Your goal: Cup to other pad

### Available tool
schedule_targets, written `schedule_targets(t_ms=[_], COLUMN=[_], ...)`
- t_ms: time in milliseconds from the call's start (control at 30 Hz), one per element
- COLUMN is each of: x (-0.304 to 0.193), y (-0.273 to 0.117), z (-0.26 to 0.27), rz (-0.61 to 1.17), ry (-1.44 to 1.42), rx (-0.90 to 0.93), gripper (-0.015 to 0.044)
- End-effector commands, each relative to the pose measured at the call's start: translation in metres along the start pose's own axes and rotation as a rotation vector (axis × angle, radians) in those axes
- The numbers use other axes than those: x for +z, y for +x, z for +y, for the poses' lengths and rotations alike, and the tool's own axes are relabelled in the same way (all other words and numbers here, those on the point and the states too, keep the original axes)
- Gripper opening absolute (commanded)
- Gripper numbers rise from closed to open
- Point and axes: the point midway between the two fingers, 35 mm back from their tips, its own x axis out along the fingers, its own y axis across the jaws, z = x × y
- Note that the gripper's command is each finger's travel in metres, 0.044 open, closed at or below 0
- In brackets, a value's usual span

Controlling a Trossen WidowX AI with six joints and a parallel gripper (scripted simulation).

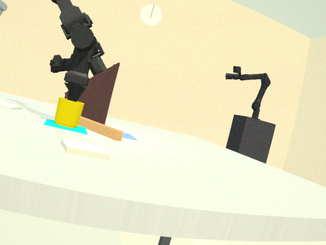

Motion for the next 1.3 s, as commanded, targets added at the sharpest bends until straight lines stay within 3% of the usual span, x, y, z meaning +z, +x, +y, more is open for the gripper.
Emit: schedule_targets(t_ms=[0,1267], x=[0.0,-0.004], y=[0.0,-0.049], z=[0.0,-0.002], rz=[0.0,-0.001], ry=[0.001,-0.008], rx=[0.0,-0.006], gripper=[0.0147,0.0147])
